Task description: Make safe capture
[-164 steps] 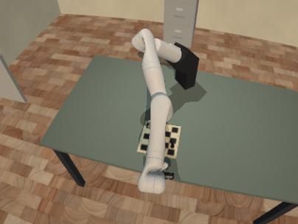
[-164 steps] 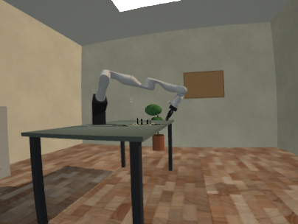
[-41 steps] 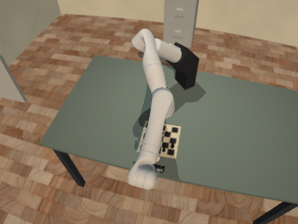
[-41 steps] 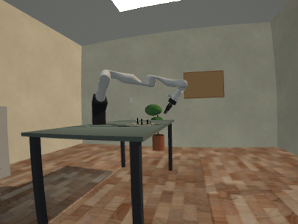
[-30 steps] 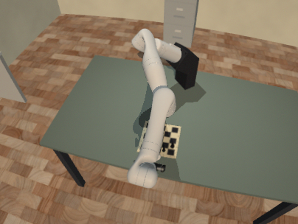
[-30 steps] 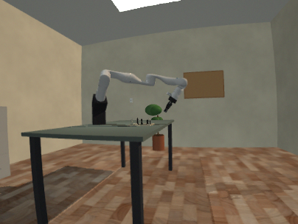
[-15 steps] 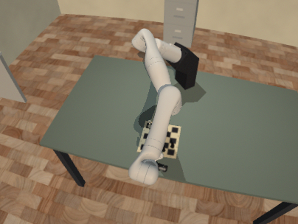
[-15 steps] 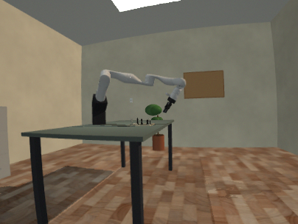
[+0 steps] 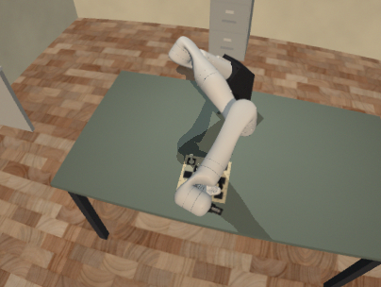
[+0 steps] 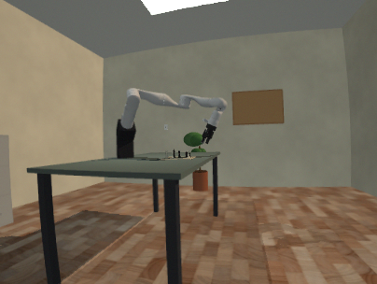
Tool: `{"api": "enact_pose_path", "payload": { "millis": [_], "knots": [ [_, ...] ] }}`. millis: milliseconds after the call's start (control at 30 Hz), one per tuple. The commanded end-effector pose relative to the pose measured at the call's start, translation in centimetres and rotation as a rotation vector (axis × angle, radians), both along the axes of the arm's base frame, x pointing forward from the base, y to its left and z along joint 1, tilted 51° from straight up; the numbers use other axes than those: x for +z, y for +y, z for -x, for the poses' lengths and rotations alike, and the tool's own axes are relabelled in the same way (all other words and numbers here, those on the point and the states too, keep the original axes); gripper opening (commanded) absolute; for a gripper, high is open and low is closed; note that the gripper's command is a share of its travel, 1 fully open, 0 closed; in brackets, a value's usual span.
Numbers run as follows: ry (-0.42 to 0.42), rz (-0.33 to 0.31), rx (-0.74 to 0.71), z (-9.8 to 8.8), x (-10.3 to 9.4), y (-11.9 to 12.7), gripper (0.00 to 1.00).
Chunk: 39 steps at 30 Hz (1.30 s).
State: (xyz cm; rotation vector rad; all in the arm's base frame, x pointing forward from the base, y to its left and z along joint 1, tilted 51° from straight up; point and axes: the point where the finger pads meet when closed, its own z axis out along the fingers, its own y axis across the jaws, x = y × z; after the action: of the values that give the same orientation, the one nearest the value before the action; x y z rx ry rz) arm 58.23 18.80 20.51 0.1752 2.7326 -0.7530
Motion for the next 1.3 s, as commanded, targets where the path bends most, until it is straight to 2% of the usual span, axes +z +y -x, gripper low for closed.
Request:
{"api": "enact_pose_path", "payload": {
  "millis": [0, 200, 267, 533, 733, 1033, 1267],
  "knots": [
    [-0.054, -0.011, 0.004, 1.9, -1.8, 1.3, 1.00],
    [-0.198, -0.052, -0.026, 4.4, -2.9, 1.1, 1.00],
    [-0.198, -0.052, -0.026, 4.4, -2.9, 1.1, 1.00],
    [-0.384, -0.100, -0.054, 8.1, -3.2, -0.2, 1.00],
    [-0.489, -0.127, -0.066, 10.3, -3.0, -1.2, 1.00],
    [-0.555, -0.145, -0.073, 11.8, -2.8, -2.0, 1.00],
    [-0.570, -0.150, -0.074, 12.1, -2.8, -2.2, 1.00]
  ]
}}
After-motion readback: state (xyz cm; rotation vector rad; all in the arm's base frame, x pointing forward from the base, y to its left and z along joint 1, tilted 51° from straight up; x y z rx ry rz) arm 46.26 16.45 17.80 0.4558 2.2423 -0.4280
